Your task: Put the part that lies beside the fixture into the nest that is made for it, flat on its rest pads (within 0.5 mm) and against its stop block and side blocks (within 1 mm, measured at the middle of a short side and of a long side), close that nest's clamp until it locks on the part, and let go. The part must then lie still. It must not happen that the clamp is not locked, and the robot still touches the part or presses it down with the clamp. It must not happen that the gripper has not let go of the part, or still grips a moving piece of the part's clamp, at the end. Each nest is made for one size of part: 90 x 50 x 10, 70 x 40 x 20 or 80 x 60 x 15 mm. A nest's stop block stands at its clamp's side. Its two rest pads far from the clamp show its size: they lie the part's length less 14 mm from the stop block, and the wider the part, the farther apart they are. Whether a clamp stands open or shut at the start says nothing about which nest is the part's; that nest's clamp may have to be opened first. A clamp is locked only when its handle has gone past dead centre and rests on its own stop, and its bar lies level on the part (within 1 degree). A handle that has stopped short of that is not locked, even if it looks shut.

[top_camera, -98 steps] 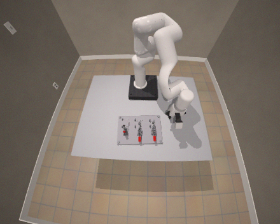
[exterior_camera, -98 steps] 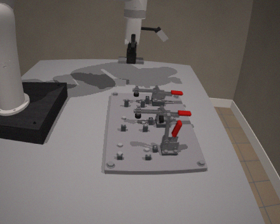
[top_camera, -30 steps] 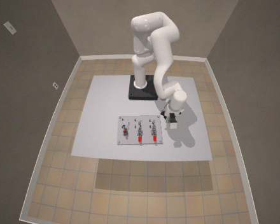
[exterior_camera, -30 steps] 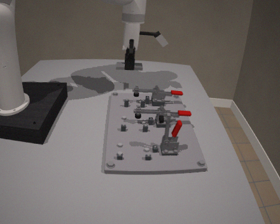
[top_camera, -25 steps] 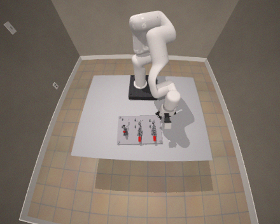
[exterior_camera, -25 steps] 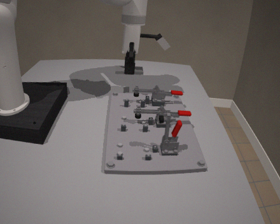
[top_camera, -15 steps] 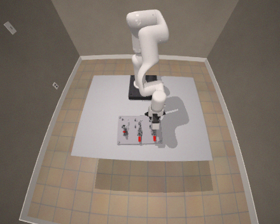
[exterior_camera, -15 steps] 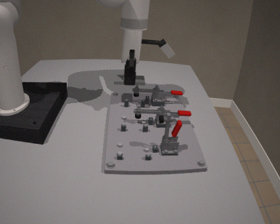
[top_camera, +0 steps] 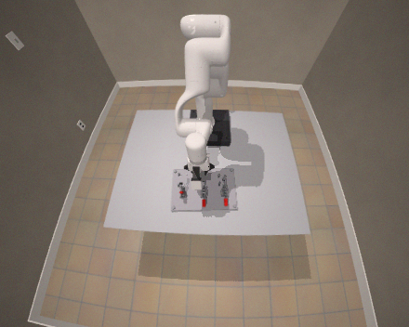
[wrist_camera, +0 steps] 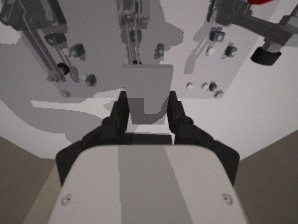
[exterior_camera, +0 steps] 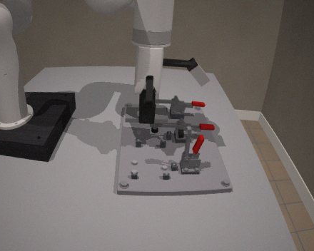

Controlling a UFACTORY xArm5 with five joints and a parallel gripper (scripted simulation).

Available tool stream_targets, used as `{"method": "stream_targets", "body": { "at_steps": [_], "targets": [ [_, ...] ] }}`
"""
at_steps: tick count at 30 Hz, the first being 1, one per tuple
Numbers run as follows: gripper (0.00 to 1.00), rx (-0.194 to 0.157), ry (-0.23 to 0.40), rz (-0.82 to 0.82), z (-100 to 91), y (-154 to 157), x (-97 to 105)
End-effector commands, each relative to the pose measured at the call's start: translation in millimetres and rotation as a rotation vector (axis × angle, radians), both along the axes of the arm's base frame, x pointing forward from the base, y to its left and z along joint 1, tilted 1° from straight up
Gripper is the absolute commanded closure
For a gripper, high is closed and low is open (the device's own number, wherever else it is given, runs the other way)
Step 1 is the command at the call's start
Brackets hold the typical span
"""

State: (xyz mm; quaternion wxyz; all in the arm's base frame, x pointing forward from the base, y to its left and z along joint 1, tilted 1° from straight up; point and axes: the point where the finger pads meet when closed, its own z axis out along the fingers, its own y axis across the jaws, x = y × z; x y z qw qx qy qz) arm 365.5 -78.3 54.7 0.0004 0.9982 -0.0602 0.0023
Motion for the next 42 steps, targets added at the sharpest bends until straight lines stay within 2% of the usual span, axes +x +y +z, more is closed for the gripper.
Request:
{"method": "stream_targets", "body": {
  "at_steps": [1,8,15,42],
  "targets": [
    [1.00,-0.002,-0.005,0.003,0.5,-37.8,-1.6],
    [1.00,-0.003,-0.006,0.003,0.2,-75.1,-5.8],
    [1.00,-0.004,-0.006,0.003,0.1,-86.2,-7.0],
    [1.00,-0.004,-0.006,0.003,0.1,-88.1,-7.2]
  ]
}}
